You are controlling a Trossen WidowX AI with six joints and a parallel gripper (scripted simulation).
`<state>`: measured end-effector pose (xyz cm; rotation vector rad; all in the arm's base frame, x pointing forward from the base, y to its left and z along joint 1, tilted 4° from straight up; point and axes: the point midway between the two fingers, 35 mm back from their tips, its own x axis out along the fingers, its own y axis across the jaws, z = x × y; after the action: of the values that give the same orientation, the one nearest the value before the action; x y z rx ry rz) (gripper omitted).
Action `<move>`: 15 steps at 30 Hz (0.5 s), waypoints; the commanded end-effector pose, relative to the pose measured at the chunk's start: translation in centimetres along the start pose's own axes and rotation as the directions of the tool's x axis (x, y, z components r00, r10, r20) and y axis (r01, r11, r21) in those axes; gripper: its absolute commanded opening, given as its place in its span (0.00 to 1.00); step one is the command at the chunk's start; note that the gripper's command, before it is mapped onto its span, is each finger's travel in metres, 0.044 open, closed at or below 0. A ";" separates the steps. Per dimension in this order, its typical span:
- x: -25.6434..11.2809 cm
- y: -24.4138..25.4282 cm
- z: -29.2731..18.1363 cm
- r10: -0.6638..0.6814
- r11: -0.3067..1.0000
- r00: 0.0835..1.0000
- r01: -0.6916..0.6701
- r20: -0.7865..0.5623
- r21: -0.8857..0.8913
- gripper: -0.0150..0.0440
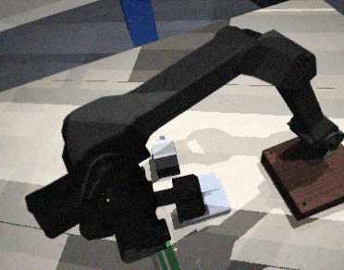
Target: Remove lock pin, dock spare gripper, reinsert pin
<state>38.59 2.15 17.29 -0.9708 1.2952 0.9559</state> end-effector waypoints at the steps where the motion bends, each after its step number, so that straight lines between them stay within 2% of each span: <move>1: 0.4 -0.4 -2.8 -0.028 0.936 0.998 0.048 -0.064 0.349 1.00; 4: 0.7 -0.5 -5.0 -0.047 0.772 0.992 0.112 -0.119 0.626 1.00; 8: 1.1 -0.5 -8.0 -0.067 0.428 0.979 0.203 -0.194 0.881 1.00; 11: 1.3 -0.2 -10.2 -0.077 0.112 0.965 0.258 -0.250 0.960 1.00; 15: 1.6 0.3 -13.0 -0.084 -0.304 0.942 0.286 -0.325 0.909 1.00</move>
<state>36.90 -4.39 15.78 -0.3279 1.5406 0.0906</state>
